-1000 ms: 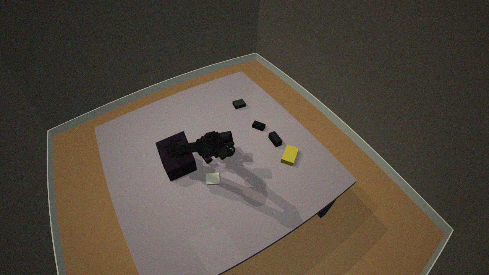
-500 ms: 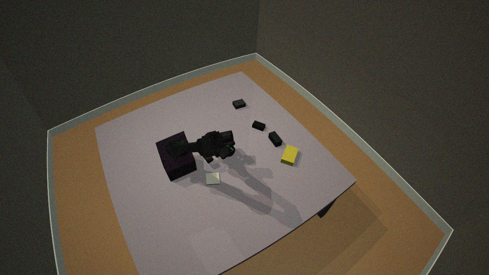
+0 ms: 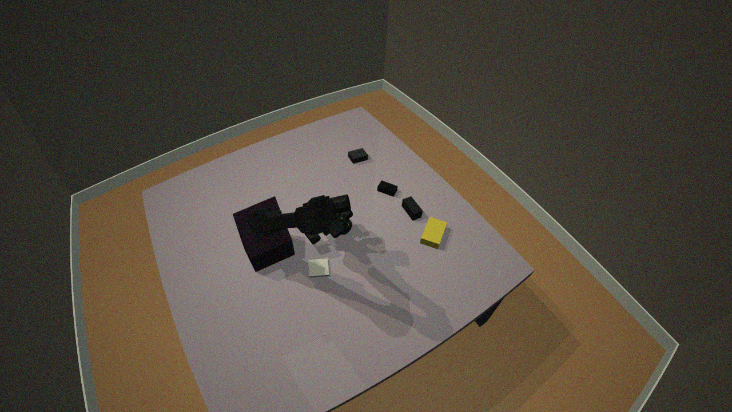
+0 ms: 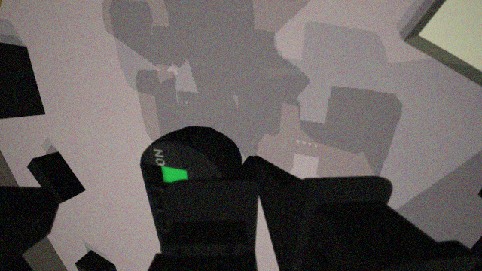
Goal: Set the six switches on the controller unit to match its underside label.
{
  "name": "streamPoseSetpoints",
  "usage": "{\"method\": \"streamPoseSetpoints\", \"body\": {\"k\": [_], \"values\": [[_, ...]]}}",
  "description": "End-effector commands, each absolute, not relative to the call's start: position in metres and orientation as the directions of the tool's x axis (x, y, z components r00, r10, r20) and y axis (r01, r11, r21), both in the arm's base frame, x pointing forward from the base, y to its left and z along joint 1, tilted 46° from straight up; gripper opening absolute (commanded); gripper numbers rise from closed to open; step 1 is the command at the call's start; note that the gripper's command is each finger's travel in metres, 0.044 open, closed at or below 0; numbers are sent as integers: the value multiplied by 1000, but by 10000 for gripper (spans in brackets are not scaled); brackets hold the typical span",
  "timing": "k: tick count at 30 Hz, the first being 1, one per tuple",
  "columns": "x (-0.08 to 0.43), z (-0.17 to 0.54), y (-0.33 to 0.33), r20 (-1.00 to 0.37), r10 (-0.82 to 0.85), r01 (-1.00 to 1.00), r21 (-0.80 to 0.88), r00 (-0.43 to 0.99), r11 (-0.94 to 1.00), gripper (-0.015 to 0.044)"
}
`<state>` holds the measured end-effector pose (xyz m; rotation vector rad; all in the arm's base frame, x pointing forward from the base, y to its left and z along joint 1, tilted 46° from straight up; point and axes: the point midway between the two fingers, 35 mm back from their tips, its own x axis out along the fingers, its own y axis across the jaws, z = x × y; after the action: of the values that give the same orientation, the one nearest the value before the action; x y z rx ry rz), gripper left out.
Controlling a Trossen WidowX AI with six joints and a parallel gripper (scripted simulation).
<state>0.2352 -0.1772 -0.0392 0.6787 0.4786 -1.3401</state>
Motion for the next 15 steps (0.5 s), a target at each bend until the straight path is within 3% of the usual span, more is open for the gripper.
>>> {"method": "streamPoseSetpoints", "body": {"k": [1,15], "values": [[241,-38,-178,-670,-719,980,182,187,85,0],[260,-38,-181,-670,-719,979,183,188,85,0]]}}
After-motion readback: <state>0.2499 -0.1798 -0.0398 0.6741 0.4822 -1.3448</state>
